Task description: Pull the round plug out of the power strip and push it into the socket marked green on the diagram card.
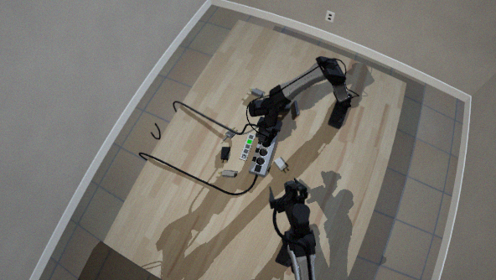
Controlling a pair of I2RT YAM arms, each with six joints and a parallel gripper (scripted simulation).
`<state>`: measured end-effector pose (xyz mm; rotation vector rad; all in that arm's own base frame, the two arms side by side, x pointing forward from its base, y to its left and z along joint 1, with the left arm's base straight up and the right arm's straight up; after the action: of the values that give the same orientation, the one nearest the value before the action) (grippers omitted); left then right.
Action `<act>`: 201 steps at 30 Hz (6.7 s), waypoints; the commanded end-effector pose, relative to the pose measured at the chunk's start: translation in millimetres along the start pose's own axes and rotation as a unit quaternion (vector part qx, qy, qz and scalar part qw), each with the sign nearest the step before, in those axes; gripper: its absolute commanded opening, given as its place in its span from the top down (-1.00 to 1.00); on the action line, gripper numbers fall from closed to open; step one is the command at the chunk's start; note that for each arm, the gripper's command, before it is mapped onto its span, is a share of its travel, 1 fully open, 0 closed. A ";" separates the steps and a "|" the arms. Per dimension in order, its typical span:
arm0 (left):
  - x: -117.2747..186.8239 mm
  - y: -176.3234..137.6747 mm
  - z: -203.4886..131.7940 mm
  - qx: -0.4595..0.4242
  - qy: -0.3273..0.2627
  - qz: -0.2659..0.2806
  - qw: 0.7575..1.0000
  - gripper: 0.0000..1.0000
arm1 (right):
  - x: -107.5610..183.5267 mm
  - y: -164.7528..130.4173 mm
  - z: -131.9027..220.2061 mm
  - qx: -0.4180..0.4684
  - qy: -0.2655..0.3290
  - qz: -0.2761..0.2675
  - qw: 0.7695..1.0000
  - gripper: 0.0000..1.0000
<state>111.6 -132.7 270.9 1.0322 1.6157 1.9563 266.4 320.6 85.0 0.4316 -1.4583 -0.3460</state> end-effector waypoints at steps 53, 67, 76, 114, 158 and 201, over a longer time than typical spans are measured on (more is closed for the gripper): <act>-0.5 -3.3 -0.6 0.005 0.001 0.008 1.000 -1.00 | -4.9 -9.5 3.0 -0.017 -0.018 0.012 1.000 0.34; -0.5 -3.3 -0.6 0.005 0.001 0.008 1.000 -1.00 | -21.3 -22.5 4.6 -0.028 -0.005 0.039 0.999 0.34; -0.5 -3.3 -0.6 0.005 0.001 0.008 1.000 -1.00 | -20.9 -23.2 5.2 -0.029 -0.004 0.043 0.999 0.34; -0.5 -3.3 -0.6 0.005 0.001 0.008 1.000 -1.00 | -20.4 -15.4 10.9 -0.005 -0.043 0.054 0.998 0.34; -0.5 -3.3 -0.6 0.005 0.001 0.008 1.000 -1.00 | -59.4 -59.2 21.3 -0.026 -0.021 0.104 0.994 0.34; -0.5 -3.3 -0.6 0.005 0.001 0.008 1.000 -1.00 | -57.5 -53.6 24.2 -0.019 -0.041 0.109 0.993 0.34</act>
<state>111.6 -132.7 270.9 1.0322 1.6158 1.9564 262.9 323.0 62.6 0.4849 -1.5112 -0.3936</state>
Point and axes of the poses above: on each arm, the point where the finger pads meet when closed, its own x axis back along the fingers, its own z axis across the jaws, y = z × x, the point moved 4 cm from there along x, back along the fingers, and after that the axes turned 6 degrees about -x, right-handed, at the moved point
